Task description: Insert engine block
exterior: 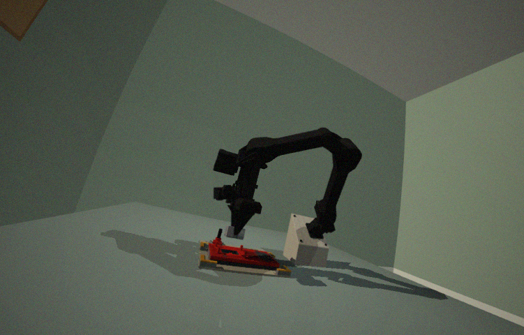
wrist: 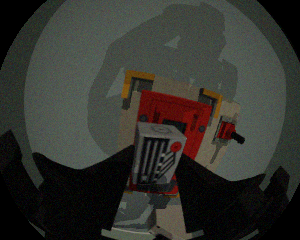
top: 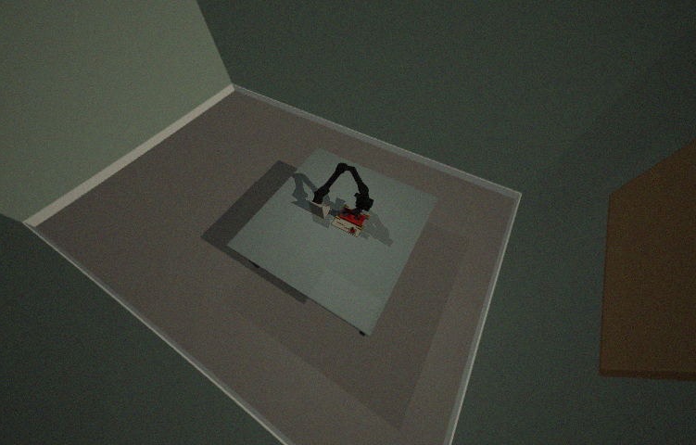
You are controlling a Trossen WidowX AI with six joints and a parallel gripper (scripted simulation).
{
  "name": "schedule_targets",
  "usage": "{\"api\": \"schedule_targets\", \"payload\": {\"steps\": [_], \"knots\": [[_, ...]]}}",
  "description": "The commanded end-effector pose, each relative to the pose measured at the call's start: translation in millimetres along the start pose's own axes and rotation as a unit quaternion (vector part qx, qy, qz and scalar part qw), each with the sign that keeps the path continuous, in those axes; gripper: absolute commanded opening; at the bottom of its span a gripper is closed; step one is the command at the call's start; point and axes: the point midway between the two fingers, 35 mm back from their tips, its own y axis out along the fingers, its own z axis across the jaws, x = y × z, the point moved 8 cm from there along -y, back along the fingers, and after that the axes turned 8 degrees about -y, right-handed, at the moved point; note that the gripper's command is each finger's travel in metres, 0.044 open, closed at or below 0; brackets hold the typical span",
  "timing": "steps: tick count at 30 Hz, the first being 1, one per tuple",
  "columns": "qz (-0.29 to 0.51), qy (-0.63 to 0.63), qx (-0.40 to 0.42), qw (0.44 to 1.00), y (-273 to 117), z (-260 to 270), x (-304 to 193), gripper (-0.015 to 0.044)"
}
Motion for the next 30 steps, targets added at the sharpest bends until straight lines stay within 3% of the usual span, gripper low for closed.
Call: {"api": "schedule_targets", "payload": {"steps": [1, 30], "knots": [[0.001, 0.006, 0.003, 1.000, 8.5, -1.0, -1.8, 0.0000], [0.001, 0.005, 0.004, 1.000, 53.5, -0.5, -2.1, 0.0000]]}}
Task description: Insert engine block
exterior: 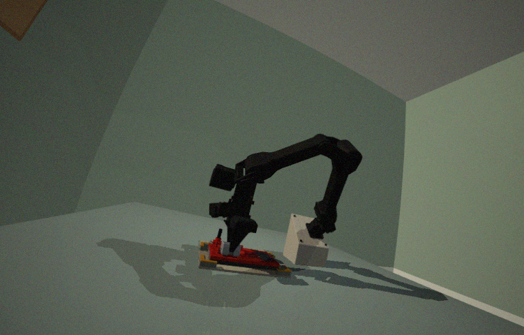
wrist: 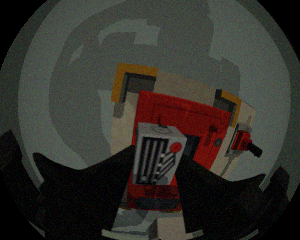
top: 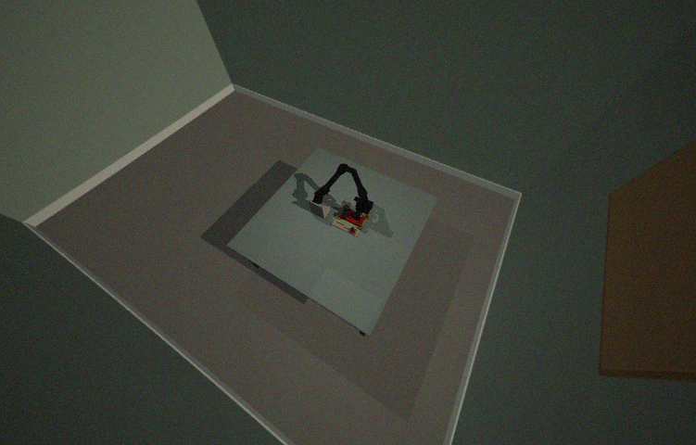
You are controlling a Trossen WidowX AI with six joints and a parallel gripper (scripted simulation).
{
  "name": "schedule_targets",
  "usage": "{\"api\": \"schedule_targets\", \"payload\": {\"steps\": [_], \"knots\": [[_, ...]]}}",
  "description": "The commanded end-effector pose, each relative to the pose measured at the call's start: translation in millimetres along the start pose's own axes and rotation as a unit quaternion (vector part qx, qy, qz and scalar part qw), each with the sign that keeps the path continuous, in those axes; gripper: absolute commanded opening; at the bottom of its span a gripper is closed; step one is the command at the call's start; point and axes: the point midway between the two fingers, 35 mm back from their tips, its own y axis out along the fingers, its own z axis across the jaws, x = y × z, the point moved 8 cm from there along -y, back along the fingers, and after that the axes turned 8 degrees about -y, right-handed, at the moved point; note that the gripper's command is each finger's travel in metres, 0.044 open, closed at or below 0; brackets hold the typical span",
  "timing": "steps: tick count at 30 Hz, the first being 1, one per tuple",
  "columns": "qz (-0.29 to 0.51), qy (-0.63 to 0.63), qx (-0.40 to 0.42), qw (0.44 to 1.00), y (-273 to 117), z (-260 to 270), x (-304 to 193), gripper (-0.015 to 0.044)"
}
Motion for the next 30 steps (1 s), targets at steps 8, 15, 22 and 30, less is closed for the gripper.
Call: {"api": "schedule_targets", "payload": {"steps": [8, 15, 22, 30], "knots": [[0.000, 0.000, 0.000, 1.000, 0.0, 0.0, 0.0, 0.0210], [0.000, 0.000, 0.000, 1.000, 0.0, 0.0, 0.0, 0.0394], [0.000, 0.000, 0.000, 1.000, 0.0, 0.0, 0.0, 0.0440], [0.004, 0.002, 0.000, 1.000, -29.9, 0.2, 1.3, 0.0440]]}}
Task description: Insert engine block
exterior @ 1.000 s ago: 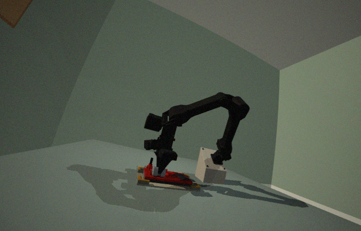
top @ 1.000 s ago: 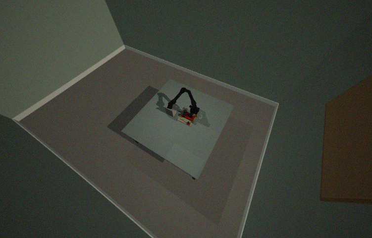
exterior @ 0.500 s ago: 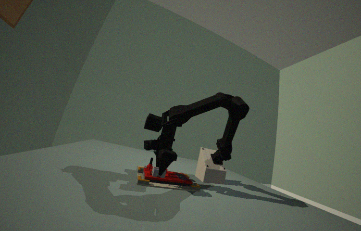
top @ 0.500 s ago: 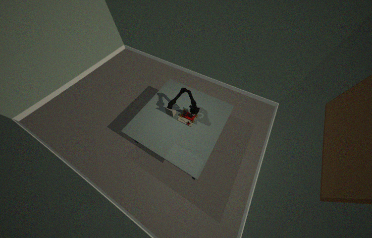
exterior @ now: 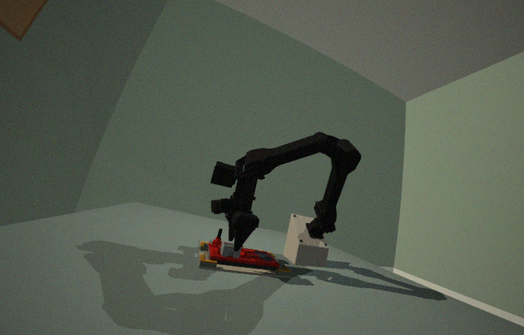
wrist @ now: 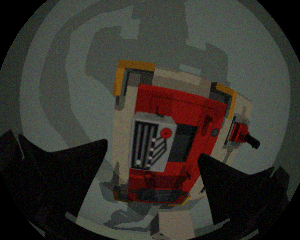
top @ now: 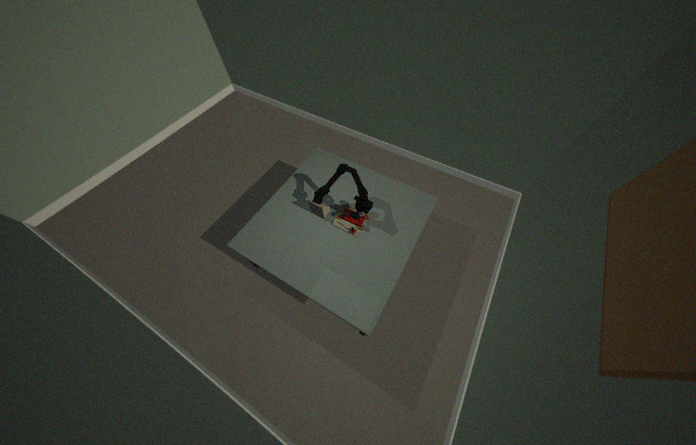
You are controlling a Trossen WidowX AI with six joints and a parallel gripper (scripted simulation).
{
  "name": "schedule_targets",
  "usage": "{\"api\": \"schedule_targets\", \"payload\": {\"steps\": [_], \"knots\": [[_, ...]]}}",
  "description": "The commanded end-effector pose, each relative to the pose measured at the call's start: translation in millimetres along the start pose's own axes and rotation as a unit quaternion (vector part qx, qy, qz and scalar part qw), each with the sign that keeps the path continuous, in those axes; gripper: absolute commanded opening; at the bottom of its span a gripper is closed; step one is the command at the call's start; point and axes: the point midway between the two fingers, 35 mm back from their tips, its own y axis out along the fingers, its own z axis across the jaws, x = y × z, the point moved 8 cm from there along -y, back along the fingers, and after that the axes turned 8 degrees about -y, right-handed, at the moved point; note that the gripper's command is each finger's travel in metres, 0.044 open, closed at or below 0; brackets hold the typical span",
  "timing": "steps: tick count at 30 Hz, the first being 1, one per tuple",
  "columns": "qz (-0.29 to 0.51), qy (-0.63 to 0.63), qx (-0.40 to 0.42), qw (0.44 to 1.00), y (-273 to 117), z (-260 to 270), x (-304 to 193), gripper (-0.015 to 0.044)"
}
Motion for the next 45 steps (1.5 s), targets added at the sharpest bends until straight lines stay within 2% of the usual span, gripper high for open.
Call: {"api": "schedule_targets", "payload": {"steps": [1, 5, 28, 45], "knots": [[-0.008, -0.006, -0.003, 1.000, -21.0, 0.8, 3.2, 0.0440], [-0.008, -0.005, -0.003, 1.000, -31.9, 0.9, 3.0, 0.0440], [-0.008, -0.007, -0.003, 1.000, -34.8, 5.4, 2.9, 0.0440], [-0.008, -0.007, -0.002, 1.000, -3.0, 5.2, 3.7, 0.0440]]}}
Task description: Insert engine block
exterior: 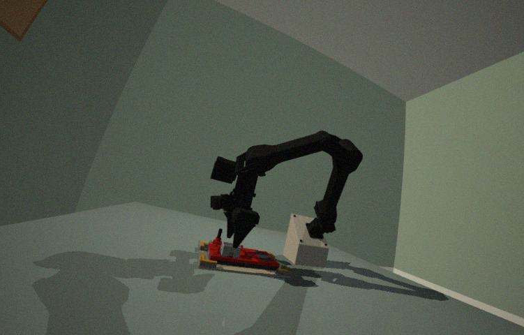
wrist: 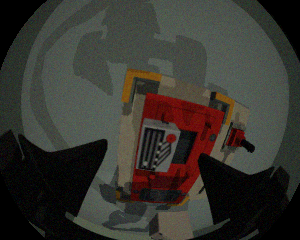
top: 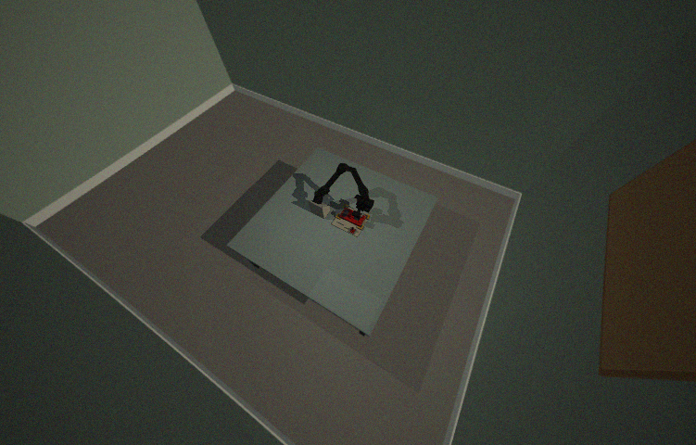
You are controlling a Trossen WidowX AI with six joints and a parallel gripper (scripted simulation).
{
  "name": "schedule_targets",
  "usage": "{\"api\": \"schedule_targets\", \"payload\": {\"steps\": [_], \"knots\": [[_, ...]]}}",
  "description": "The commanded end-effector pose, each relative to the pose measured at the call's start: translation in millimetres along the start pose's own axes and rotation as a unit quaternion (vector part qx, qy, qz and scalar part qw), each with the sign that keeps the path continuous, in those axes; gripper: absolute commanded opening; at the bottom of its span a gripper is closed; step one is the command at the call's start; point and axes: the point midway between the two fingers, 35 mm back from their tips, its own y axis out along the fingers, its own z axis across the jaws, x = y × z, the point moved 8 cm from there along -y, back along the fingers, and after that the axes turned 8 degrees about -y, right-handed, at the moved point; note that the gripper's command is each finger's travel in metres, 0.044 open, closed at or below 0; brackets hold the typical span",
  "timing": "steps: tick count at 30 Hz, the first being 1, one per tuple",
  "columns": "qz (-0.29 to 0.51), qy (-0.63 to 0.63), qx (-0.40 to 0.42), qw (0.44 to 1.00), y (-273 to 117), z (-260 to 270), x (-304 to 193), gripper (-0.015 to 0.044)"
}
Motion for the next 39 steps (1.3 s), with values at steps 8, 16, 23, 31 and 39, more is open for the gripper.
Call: {"api": "schedule_targets", "payload": {"steps": [8, 16, 23, 31, 39], "knots": [[0.003, 0.006, 0.000, 1.000, 16.5, -1.3, -2.6, 0.0440], [0.003, 0.006, 0.000, 1.000, 16.5, -1.3, -2.6, 0.0230], [0.003, 0.006, 0.000, 1.000, 16.5, -1.3, -2.6, 0.0125], [0.003, 0.006, -0.001, 1.000, 9.2, -1.9, -1.1, 0.0000], [0.003, 0.006, -0.003, 1.000, -15.1, -3.6, 2.5, 0.0000]]}}
